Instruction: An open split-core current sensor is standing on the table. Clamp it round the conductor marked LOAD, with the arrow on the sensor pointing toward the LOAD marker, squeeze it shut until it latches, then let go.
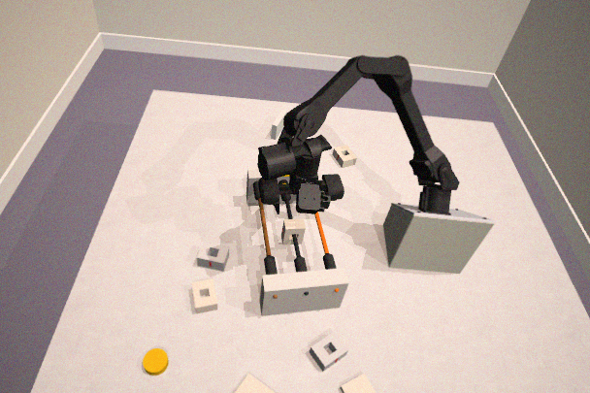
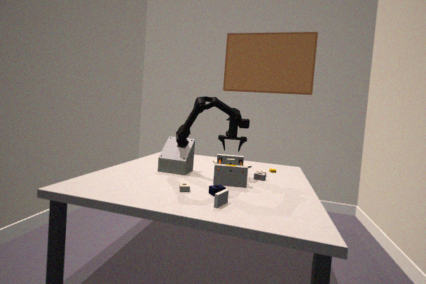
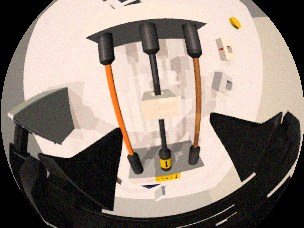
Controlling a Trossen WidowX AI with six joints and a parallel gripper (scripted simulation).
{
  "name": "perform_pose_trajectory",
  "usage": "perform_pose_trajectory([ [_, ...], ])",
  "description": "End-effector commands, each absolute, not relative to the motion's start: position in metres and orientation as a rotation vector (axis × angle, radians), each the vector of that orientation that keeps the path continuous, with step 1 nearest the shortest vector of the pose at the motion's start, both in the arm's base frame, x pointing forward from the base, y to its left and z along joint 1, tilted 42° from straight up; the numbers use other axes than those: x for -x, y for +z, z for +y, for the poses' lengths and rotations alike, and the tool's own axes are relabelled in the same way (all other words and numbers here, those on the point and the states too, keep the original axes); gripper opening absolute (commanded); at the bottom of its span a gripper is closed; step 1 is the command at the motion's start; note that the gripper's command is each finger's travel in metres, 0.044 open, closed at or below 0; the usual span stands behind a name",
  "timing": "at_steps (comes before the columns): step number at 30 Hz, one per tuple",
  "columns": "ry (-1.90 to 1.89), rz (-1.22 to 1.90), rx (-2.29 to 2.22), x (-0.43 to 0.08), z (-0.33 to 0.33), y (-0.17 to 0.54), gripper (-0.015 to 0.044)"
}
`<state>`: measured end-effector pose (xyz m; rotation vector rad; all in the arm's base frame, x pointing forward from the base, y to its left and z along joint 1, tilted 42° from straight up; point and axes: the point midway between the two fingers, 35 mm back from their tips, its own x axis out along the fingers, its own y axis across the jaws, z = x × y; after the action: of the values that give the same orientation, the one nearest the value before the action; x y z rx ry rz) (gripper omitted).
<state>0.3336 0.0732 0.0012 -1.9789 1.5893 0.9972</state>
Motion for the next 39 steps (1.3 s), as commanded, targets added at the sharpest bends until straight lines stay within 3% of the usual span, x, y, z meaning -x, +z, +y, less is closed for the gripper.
perform_pose_trajectory([
  [1, 0.999, 1.590, 1.972, -0.333, 0.074, 0.001, 0.0440],
  [15, 1.050, 1.569, 1.849, -0.331, 0.059, 0.007, 0.0440],
  [23, 1.150, 1.217, 1.305, -0.313, 0.003, 0.048, 0.0440],
  [30, 1.034, 0.804, 1.131, -0.299, -0.028, 0.098, 0.0440],
  [39, 1.029, 0.841, 1.144, -0.302, -0.029, 0.098, 0.0440],
])
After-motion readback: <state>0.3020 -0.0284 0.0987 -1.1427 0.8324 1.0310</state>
